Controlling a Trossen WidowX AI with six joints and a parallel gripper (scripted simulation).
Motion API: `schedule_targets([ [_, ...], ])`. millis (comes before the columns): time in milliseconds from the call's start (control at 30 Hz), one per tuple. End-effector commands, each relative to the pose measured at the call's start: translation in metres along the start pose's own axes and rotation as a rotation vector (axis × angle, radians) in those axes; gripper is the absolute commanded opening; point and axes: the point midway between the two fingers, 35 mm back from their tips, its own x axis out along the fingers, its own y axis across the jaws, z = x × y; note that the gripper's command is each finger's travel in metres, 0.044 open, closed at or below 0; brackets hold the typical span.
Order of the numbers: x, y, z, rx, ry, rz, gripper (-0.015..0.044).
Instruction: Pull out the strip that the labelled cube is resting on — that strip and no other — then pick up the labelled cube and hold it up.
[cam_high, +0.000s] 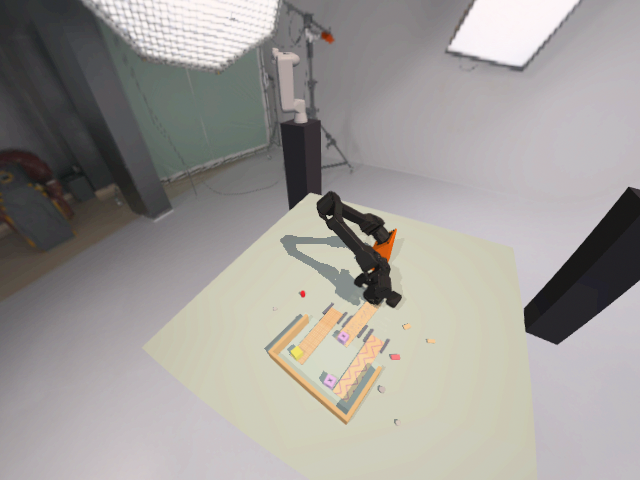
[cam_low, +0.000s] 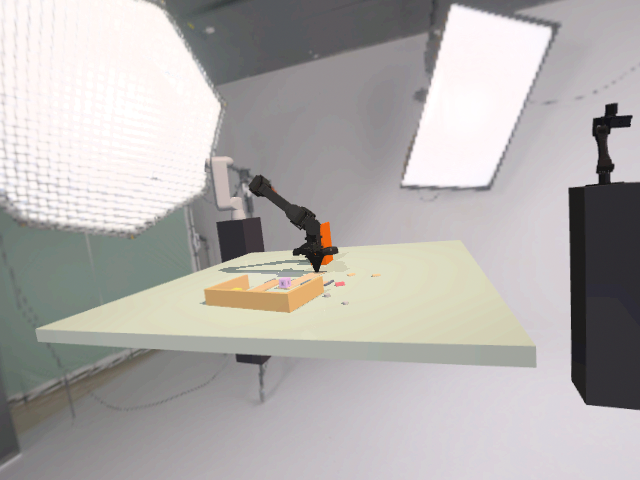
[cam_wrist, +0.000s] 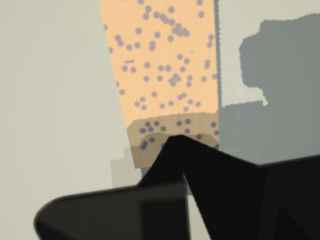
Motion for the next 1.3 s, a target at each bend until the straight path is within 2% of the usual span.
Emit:
schedule_targets([
  [0, 0.005, -0.004, -0.018, -0.019, 0.039, -0.005, 0.0000],
  [1267, 0.004, -0.005, -0.048, -0.020, 0.040, -0.005, 0.0000],
])
